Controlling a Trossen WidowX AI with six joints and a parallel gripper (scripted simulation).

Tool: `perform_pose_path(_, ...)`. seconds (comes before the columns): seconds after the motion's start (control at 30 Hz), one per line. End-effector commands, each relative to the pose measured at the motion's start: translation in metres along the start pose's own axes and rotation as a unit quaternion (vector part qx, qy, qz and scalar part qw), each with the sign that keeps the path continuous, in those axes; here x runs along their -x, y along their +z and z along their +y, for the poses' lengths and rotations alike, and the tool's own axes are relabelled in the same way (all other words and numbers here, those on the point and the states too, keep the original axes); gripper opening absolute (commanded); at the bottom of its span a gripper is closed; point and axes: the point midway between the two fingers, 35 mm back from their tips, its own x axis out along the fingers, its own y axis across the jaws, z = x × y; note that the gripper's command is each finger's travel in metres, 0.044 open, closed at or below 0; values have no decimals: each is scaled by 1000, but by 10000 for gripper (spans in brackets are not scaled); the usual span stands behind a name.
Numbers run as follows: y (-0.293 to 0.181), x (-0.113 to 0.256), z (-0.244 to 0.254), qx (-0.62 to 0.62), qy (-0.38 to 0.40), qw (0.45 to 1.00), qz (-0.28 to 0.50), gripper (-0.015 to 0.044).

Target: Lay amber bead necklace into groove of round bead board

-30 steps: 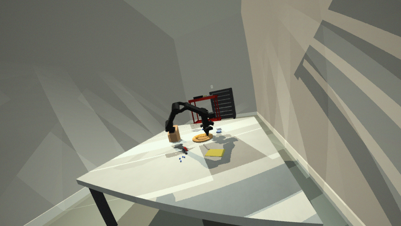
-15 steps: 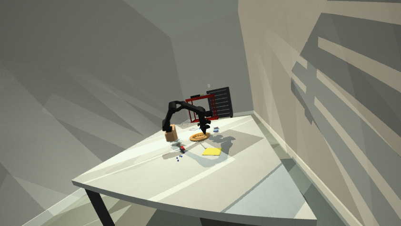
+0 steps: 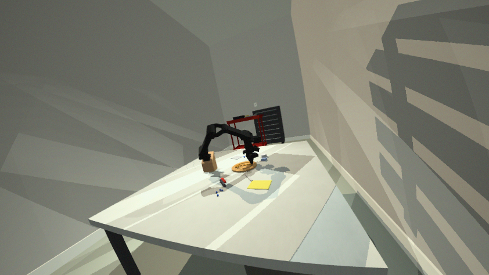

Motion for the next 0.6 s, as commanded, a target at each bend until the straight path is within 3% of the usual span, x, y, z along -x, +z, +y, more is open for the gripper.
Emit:
perform_pose_path(0.0, 0, 1, 0, 0, 0, 1000, 0, 53)
perform_pose_path(0.47, 0, 4, -1, 1, -3, 1000, 1, 420)
perform_pose_path(0.57, -1, 4, 0, 2, -2, 1000, 1, 440)
